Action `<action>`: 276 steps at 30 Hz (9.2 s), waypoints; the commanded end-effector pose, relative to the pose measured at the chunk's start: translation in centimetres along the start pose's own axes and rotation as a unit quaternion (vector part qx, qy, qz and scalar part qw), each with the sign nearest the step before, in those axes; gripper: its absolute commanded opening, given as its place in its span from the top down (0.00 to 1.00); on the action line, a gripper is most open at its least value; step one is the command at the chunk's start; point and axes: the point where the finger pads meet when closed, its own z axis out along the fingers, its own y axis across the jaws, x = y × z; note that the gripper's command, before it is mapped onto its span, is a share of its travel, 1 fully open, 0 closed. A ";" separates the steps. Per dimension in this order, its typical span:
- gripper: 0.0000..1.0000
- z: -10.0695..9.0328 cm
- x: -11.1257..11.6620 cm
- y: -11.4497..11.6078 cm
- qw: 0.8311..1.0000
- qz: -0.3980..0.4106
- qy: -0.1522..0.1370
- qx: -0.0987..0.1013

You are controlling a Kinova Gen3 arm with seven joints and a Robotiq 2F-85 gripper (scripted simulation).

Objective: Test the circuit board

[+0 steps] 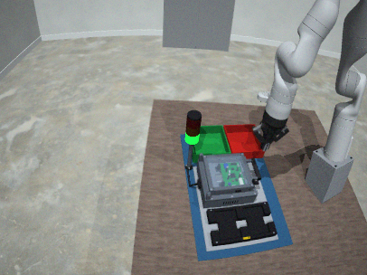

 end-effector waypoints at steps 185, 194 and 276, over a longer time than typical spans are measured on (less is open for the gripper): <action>1.00 9.8 -6.8 -0.7 1.000 -0.003 -0.002 0.004; 1.00 9.9 -6.8 -0.7 1.000 -0.003 -0.002 0.004; 0.74 3.6 -6.7 -0.7 1.000 -0.003 -0.002 0.004</action>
